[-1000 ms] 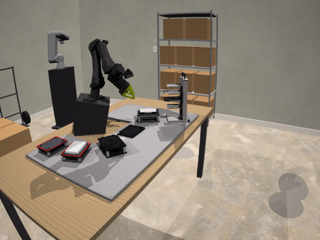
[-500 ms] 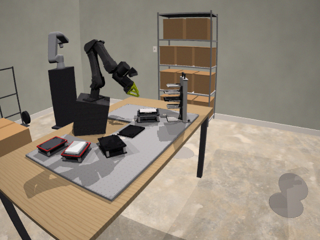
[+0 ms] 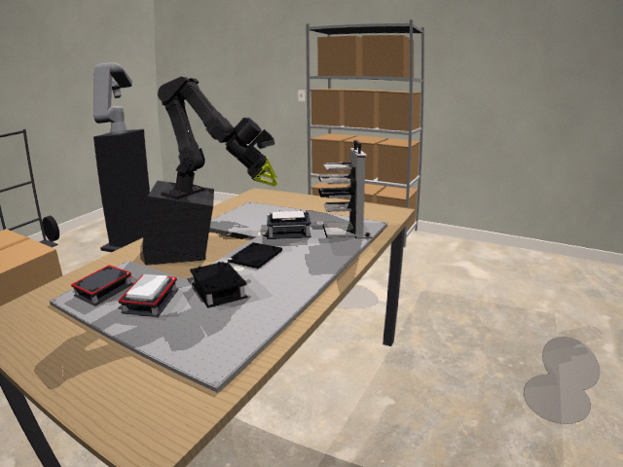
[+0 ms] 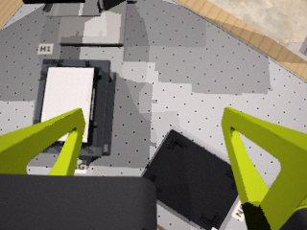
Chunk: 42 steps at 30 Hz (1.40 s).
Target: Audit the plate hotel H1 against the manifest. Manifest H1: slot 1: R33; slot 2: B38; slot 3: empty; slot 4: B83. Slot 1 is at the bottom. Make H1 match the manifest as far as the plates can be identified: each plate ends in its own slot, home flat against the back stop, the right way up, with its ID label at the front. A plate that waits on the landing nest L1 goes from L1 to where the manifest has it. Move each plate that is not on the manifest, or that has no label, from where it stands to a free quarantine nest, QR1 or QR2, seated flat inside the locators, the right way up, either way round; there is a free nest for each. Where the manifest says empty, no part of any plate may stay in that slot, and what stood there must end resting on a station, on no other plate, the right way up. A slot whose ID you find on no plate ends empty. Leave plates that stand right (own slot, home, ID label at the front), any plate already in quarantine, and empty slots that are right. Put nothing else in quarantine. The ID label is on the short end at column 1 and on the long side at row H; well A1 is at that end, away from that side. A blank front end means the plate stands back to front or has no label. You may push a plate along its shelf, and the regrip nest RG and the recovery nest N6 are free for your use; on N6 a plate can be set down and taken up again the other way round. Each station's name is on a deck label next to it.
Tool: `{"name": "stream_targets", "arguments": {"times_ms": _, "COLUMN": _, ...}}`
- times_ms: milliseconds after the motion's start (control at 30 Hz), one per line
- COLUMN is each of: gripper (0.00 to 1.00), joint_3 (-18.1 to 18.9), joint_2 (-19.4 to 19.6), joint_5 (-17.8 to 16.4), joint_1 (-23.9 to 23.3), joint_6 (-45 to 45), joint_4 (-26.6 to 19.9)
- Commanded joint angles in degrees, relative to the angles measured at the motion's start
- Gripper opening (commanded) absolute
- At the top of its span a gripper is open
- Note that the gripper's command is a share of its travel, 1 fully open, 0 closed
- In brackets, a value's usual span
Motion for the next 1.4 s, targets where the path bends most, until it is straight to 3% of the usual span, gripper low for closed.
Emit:
{"name": "stream_targets", "arguments": {"times_ms": 0, "gripper": 1.00, "joint_3": 0.42, "joint_2": -1.66, "joint_5": 4.71, "joint_1": 3.40, "joint_6": 3.49, "joint_4": 1.16}}
{"name": "stream_targets", "arguments": {"times_ms": 167, "gripper": 1.00, "joint_3": 1.88, "joint_2": -0.10, "joint_5": 9.44, "joint_1": 8.97, "joint_6": 6.54, "joint_4": 1.62}}
{"name": "stream_targets", "arguments": {"times_ms": 233, "gripper": 1.00, "joint_3": 1.88, "joint_2": -0.10, "joint_5": 9.44, "joint_1": 8.97, "joint_6": 6.54, "joint_4": 1.62}}
{"name": "stream_targets", "arguments": {"times_ms": 733, "gripper": 1.00, "joint_3": 4.06, "joint_2": 3.45, "joint_5": 22.99, "joint_1": 24.83, "joint_6": 14.81, "joint_4": 2.57}}
{"name": "stream_targets", "arguments": {"times_ms": 800, "gripper": 1.00, "joint_3": 4.06, "joint_2": 3.45, "joint_5": 22.99, "joint_1": 24.83, "joint_6": 14.81, "joint_4": 2.57}}
{"name": "stream_targets", "arguments": {"times_ms": 1300, "gripper": 1.00, "joint_3": 7.40, "joint_2": 8.25, "joint_5": 35.24, "joint_1": 39.18, "joint_6": 22.38, "joint_4": 2.89}}
{"name": "stream_targets", "arguments": {"times_ms": 1367, "gripper": 1.00, "joint_3": 7.40, "joint_2": 8.25, "joint_5": 35.24, "joint_1": 39.18, "joint_6": 22.38, "joint_4": 2.89}}
